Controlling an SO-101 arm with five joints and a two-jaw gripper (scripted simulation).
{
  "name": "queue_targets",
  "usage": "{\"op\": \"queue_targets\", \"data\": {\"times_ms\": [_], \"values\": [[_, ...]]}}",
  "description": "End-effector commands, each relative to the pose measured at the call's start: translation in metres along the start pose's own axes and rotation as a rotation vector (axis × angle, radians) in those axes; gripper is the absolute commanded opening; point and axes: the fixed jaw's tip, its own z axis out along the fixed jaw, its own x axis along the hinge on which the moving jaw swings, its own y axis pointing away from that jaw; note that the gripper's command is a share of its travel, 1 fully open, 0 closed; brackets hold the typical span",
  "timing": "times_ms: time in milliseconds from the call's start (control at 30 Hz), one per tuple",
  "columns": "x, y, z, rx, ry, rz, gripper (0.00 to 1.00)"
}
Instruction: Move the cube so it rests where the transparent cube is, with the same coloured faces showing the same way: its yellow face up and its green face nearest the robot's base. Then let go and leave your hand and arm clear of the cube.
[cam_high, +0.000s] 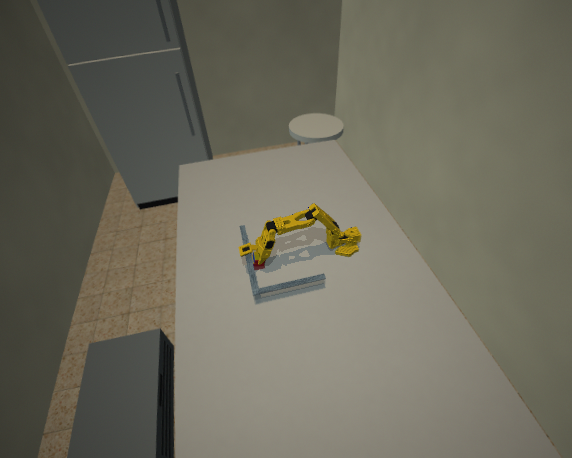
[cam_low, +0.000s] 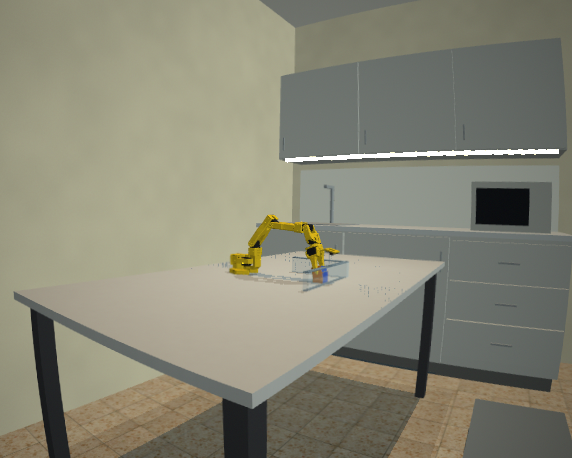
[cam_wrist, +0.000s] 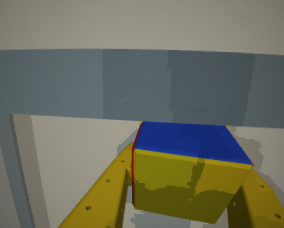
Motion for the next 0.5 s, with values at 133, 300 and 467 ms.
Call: {"op": "queue_targets", "data": {"times_ms": [133, 300, 467], "values": [[-0.0125, 0.0, -0.0125, -0.004, -0.079, 0.003, 0.22], [-0.0119, 0.0, -0.0102, -0.004, -0.079, 0.003, 0.22], [-0.0107, -0.0001, -0.0059, -0.004, -0.079, 0.003, 0.22]]}}
